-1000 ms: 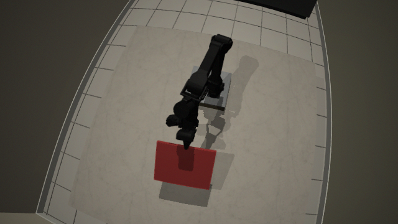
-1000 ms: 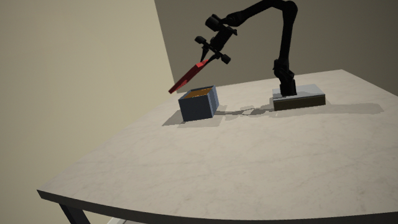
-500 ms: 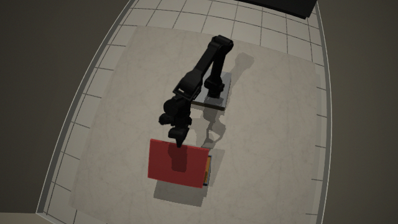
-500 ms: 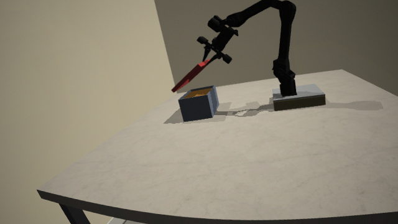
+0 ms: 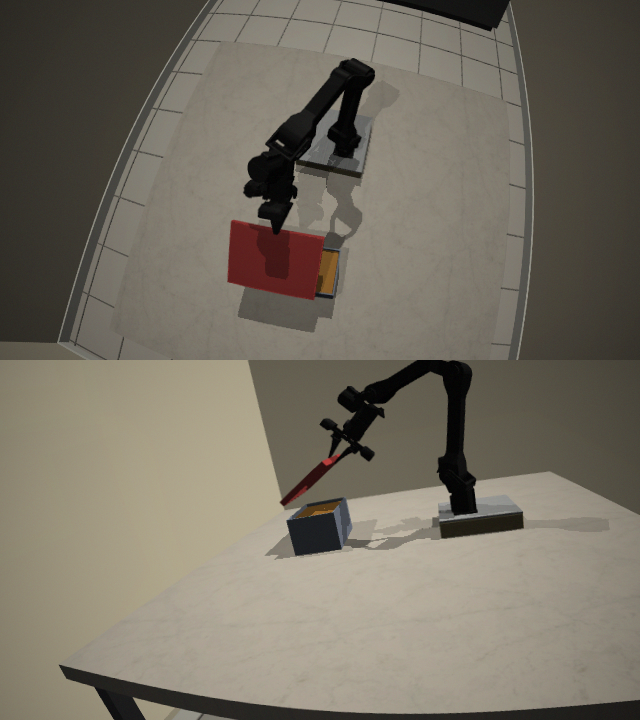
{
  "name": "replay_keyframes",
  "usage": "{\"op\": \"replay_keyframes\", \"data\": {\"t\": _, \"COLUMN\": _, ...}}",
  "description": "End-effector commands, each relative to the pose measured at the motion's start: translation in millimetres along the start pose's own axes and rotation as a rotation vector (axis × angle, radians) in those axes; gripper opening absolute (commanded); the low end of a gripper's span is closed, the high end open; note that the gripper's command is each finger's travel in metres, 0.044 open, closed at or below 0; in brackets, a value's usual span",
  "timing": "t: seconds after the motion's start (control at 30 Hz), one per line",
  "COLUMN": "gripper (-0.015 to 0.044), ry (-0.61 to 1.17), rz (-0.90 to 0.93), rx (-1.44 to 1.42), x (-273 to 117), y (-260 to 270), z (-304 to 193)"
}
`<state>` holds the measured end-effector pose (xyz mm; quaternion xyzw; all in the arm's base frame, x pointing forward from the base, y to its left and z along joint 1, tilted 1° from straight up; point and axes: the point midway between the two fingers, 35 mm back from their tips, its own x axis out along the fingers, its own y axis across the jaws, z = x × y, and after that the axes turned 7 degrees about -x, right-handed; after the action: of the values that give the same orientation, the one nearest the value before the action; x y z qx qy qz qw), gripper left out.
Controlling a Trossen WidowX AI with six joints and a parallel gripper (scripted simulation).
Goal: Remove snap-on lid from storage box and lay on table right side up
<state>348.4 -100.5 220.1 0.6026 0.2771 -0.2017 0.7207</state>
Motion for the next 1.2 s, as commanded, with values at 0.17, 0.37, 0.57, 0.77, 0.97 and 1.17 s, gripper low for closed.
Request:
{"op": "replay_keyframes", "data": {"t": 0.17, "gripper": 0.0000, "ry": -0.002, "rz": 0.013, "rx": -0.009, "x": -3.1, "y": 1.7, "z": 17.5}}
{"op": "replay_keyframes", "data": {"t": 0.37, "gripper": 0.0000, "ry": -0.003, "rz": 0.013, "rx": -0.009, "x": -3.9, "y": -0.4, "z": 29.3}}
{"op": "replay_keyframes", "data": {"t": 0.57, "gripper": 0.0000, "ry": -0.003, "rz": 0.013, "rx": -0.010, "x": -4.8, "y": -2.4, "z": 41.1}}
{"op": "replay_keyframes", "data": {"t": 0.77, "gripper": 0.0000, "ry": -0.004, "rz": 0.013, "rx": -0.011, "x": -5.7, "y": -4.4, "z": 52.8}}
{"op": "replay_keyframes", "data": {"t": 0.97, "gripper": 0.0000, "ry": -0.005, "rz": 0.012, "rx": -0.012, "x": -6.6, "y": -6.4, "z": 64.6}}
{"op": "replay_keyframes", "data": {"t": 1.17, "gripper": 0.0000, "ry": -0.005, "rz": 0.012, "rx": -0.012, "x": -7.5, "y": -8.3, "z": 76.3}}
